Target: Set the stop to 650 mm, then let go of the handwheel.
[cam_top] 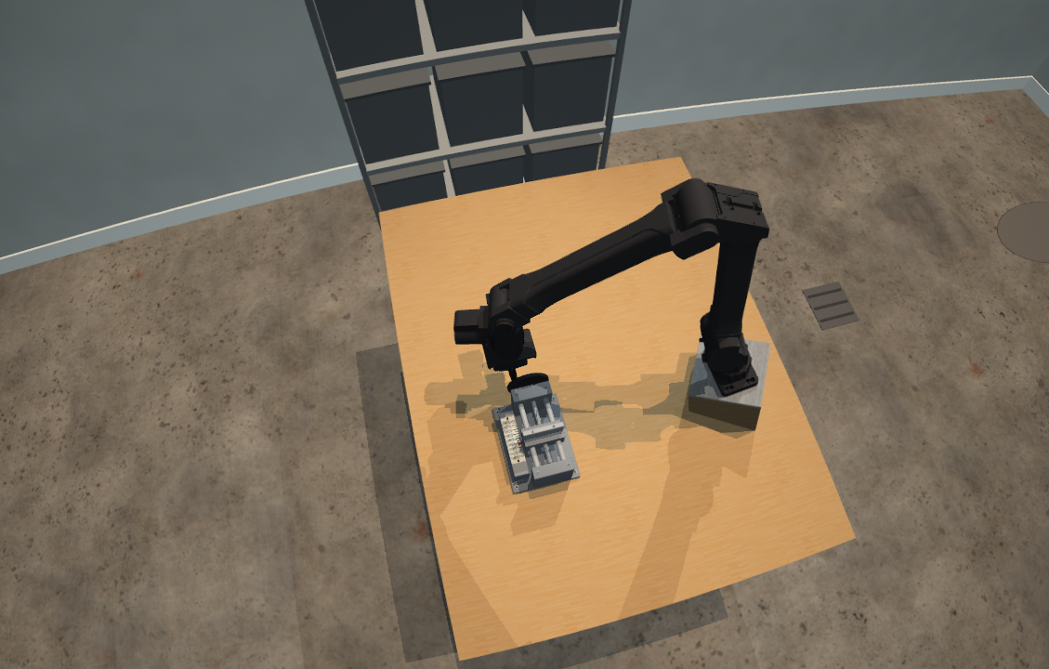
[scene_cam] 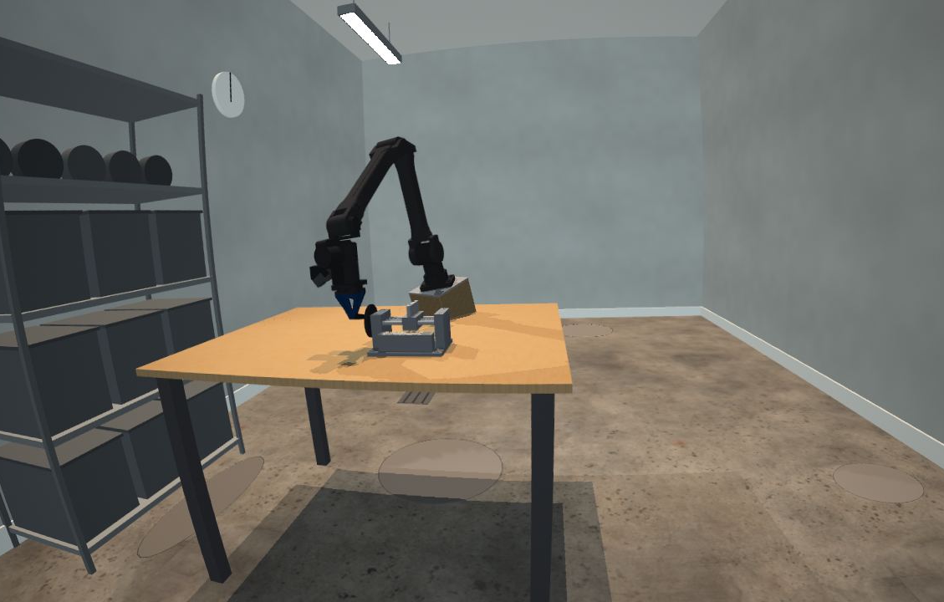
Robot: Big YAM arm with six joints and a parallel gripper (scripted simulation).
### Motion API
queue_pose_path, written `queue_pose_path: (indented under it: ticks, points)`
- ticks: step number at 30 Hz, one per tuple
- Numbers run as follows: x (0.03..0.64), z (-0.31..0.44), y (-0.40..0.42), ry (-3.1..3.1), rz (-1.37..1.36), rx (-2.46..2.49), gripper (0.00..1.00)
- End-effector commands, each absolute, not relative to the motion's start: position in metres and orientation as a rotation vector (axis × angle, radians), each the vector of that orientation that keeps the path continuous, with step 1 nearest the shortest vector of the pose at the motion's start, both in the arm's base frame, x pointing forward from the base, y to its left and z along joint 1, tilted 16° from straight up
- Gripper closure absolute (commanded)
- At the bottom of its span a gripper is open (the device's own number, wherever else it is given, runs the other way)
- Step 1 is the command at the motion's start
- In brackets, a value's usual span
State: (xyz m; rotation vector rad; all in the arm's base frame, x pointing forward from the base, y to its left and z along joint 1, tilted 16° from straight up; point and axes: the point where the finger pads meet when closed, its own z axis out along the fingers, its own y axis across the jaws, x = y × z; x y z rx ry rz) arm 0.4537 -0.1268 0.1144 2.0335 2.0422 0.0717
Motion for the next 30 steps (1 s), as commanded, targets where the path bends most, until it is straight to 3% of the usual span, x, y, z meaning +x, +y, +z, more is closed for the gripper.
queue_pose_path:
  ticks: [1,30]
  points:
    - [0.446,0.142,-0.129,2.019,0.099,2.003,0.94]
    - [0.413,0.138,-0.132,2.0,0.114,1.994,0.94]
